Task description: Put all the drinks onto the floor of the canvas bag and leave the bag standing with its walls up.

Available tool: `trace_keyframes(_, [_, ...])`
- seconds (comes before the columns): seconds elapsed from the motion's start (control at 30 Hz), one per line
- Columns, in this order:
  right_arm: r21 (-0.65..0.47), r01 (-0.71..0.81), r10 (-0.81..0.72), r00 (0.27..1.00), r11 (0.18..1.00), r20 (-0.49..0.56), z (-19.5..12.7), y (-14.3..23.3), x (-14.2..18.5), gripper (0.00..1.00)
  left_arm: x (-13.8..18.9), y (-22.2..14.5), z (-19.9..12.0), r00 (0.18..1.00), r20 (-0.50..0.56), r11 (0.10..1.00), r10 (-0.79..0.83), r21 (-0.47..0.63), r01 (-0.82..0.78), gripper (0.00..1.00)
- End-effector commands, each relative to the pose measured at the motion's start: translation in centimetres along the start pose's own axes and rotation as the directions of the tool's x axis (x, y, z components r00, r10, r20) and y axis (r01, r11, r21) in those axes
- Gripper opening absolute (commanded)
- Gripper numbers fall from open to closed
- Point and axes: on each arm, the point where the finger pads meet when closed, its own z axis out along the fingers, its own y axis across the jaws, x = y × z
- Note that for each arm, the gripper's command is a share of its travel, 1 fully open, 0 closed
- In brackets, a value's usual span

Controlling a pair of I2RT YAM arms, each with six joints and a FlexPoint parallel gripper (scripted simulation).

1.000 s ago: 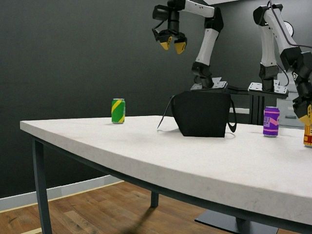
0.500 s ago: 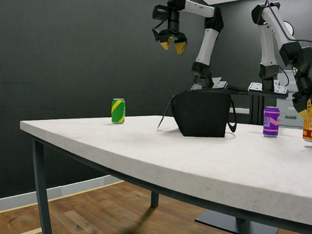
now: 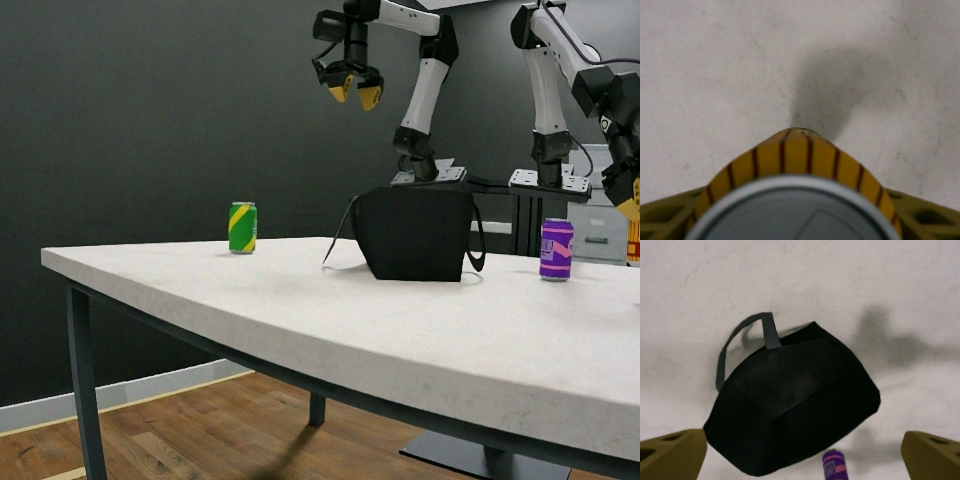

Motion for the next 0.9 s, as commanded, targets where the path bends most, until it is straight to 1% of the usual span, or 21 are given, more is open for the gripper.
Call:
trace_keyframes(0.0, [-0.03,0.01,-0.01,1.0,1.0,0.019,-0.8,0.7,-0.2,1.0,-3.5,-0.8,-2.6,0.997,0.081,1.0,0.011,0.021,-0.013,0.67])
trace_keyframes(0.1, [-0.03,0.01,-0.01,1.0,1.0,0.019,-0.8,0.7,-0.2,1.0,-4.6,-1.0,-2.6,0.991,0.13,1.0,0.013,0.019,-0.016,0.67])
trace_keyframes(0.57, [-0.03,0.011,-0.01,1.0,1.0,0.019,-0.8,0.7,-0.2,1.0,-4.5,-0.9,-2.5,0.99,0.14,1.0,-0.003,0.024,0.0,0.67])
trace_keyframes(0.6, [-0.03,0.011,-0.01,1.0,1.0,0.019,-0.8,0.7,-0.2,1.0,-4.4,-0.9,-2.5,0.99,0.139,1.0,-0.003,0.023,0.0,0.67])
trace_keyframes(0.67, [-0.03,0.011,-0.01,1.0,1.0,0.019,-0.8,0.7,-0.2,1.0,-2.3,-0.2,-1.9,0.995,0.096,1.0,-0.003,0.011,0.002,0.67])
trace_keyframes(0.77, [-0.03,0.011,-0.01,1.0,1.0,0.019,-0.8,0.7,-0.2,1.0,-3.7,-1.6,-2.3,0.992,0.126,0.999,0.007,0.037,-0.012,0.67])
trace_keyframes(0.87, [-0.03,0.011,-0.01,1.0,1.0,0.019,-0.8,0.7,-0.2,1.0,-2.5,-0.7,-1.9,0.995,0.103,1.0,0.003,0.019,-0.005,0.67])
